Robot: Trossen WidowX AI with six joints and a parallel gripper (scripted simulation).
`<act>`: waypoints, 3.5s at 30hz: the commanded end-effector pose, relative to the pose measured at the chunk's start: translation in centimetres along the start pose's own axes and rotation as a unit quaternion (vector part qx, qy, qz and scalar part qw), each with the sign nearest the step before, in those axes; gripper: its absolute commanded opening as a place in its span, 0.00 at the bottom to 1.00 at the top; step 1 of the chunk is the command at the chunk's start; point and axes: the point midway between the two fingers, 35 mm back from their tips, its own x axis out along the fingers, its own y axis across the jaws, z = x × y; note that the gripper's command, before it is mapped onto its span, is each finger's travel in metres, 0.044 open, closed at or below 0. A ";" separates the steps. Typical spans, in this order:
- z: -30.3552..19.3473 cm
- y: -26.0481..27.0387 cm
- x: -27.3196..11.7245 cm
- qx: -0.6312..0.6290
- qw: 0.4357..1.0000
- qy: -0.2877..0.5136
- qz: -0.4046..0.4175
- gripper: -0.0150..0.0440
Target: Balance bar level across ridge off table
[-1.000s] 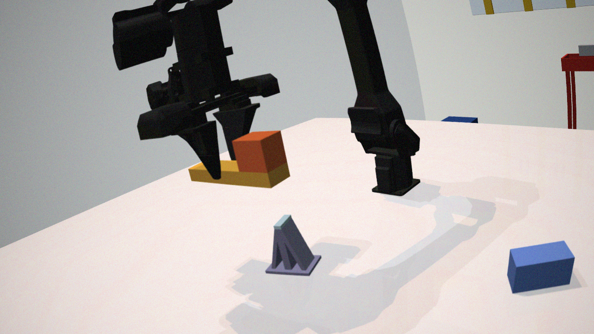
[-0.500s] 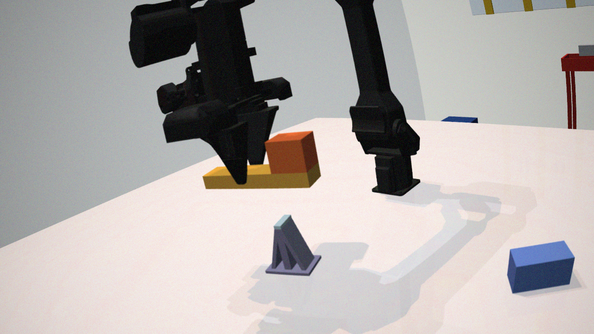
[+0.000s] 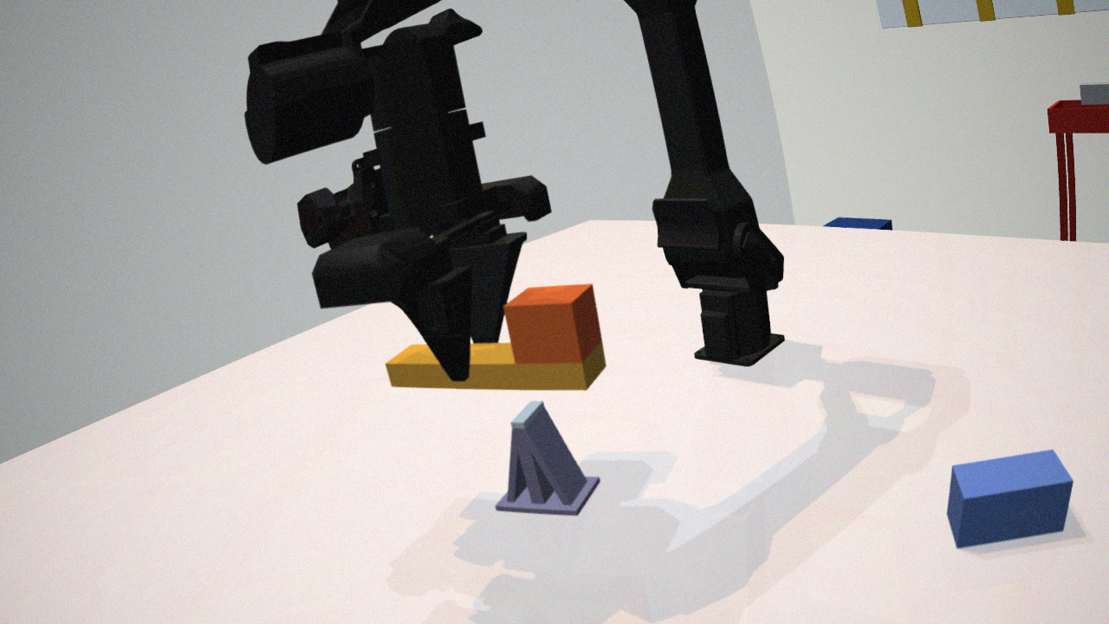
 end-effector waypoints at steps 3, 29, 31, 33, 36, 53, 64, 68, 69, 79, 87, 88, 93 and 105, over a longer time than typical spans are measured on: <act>-0.1 0.1 1.0 -0.003 1.000 0.002 0.001 0.25; -0.1 0.2 1.5 -0.004 1.000 0.002 0.001 0.25; -0.1 0.2 1.6 -0.004 1.000 0.002 0.001 0.25; -0.1 0.2 1.6 -0.004 1.000 0.002 0.001 0.25; -0.1 0.2 1.6 -0.004 1.000 0.002 0.001 0.25; -0.1 0.2 1.7 -0.004 1.000 0.002 0.001 0.25; -0.1 0.2 1.8 -0.004 1.000 0.002 0.001 0.25; -0.1 0.2 1.9 -0.004 1.000 0.002 0.001 0.25; -0.1 0.2 1.9 -0.004 1.000 0.002 0.001 0.25; -0.1 0.2 2.0 -0.004 1.000 0.002 0.001 0.25; -0.1 0.2 2.0 -0.004 1.000 0.002 0.001 0.25; -0.1 0.2 2.0 -0.004 1.000 0.002 0.001 0.25; -0.1 0.2 2.1 -0.004 1.000 0.002 0.001 0.25; -0.1 0.1 2.2 -0.004 1.000 0.002 0.001 0.25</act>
